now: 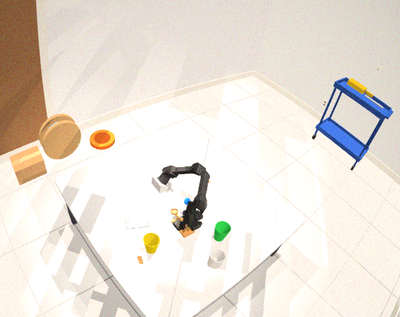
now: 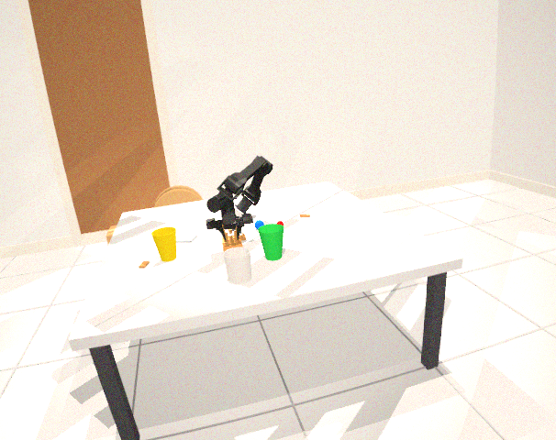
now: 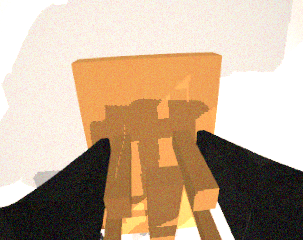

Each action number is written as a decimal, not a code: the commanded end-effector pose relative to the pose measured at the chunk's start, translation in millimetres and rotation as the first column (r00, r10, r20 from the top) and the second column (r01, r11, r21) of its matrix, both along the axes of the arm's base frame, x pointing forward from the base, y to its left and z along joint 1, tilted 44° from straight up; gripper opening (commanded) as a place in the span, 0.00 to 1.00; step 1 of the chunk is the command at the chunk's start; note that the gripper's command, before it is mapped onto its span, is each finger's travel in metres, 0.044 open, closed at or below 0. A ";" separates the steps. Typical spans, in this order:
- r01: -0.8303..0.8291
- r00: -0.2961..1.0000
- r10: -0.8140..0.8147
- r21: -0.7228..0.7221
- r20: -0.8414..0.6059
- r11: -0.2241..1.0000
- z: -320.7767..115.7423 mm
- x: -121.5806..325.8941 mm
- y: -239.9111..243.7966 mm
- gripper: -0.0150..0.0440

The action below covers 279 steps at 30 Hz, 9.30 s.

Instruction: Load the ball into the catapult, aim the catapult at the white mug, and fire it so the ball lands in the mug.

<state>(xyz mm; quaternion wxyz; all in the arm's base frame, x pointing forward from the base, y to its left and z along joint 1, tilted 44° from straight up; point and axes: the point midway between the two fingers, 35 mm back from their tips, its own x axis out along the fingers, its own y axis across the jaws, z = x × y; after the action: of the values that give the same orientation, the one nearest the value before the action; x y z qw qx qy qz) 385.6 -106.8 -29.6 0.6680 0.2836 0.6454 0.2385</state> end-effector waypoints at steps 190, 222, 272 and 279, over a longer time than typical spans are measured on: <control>-0.214 0.946 0.218 0.043 -0.238 0.976 43.1 -127.1 -31.6 0.25; -0.224 0.942 0.227 0.041 -0.246 0.974 24.2 -124.3 -16.6 0.48; 0.585 0.675 -0.554 0.104 0.487 0.804 163.5 140.6 -162.4 1.00; 0.581 0.642 -0.575 0.169 0.506 0.796 174.8 156.1 -161.4 1.00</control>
<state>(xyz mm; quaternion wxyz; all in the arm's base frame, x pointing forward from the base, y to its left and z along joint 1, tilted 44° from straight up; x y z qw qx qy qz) 538.1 -268.6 146.0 0.8638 0.3868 0.3143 0.0740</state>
